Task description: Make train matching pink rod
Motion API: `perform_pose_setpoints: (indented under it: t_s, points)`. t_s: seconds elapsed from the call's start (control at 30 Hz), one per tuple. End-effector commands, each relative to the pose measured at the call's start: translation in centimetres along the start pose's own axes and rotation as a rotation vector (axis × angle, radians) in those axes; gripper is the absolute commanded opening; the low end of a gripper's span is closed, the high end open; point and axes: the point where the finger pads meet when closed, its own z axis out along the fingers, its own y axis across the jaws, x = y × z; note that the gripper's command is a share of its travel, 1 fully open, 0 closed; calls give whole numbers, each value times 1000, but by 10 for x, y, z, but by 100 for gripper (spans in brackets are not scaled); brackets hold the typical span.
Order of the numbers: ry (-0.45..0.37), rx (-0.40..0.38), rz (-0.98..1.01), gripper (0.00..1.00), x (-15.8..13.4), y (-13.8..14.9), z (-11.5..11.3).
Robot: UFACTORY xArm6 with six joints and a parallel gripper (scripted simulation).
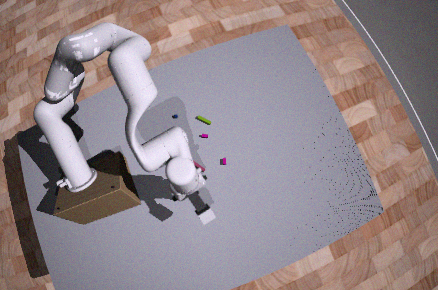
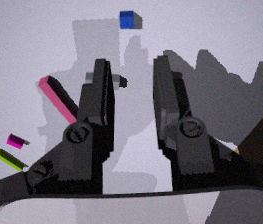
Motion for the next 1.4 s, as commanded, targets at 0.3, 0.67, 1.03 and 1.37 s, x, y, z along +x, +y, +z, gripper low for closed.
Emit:
perform_pose_setpoints:
  t_s: [0.3, 0.67, 1.03, 1.37]
  points:
    - [2, 1, -1, 24, 1, -1, 0]
    - [1, 0, 0, 24, 1, -1, 10]
    - [1, 0, 0, 24, 2, -2, 24]
    - [1, 0, 0, 24, 2, -2, 36]
